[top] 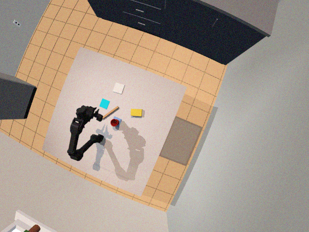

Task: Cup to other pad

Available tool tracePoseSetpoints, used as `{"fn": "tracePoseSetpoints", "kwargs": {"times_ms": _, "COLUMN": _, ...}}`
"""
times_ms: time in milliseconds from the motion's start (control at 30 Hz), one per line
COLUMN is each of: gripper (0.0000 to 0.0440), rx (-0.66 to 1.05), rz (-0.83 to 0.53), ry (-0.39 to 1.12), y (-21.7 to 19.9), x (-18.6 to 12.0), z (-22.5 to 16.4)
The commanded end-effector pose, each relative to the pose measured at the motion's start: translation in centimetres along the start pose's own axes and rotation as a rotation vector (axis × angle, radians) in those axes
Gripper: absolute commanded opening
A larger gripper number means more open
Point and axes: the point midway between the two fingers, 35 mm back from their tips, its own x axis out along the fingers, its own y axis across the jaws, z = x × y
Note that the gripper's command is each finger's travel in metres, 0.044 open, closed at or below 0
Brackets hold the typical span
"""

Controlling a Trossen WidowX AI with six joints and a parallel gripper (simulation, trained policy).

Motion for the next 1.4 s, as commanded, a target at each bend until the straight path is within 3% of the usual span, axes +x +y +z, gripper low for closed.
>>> {"fn": "tracePoseSetpoints", "kwargs": {"times_ms": 0, "gripper": 0.0109, "rx": 0.0, "rz": -0.02, "ry": 0.072, "y": -0.2, "x": 0.1, "z": -0.6}}
{"fn": "tracePoseSetpoints", "kwargs": {"times_ms": 833, "gripper": 0.0136, "rx": -0.066, "rz": -0.145, "ry": 0.467, "y": -3.3, "x": 0.7, "z": -4.6}}
{"fn": "tracePoseSetpoints", "kwargs": {"times_ms": 1367, "gripper": 0.0151, "rx": -0.063, "rz": -0.19, "ry": 0.631, "y": -5.6, "x": 1.6, "z": -6.3}}
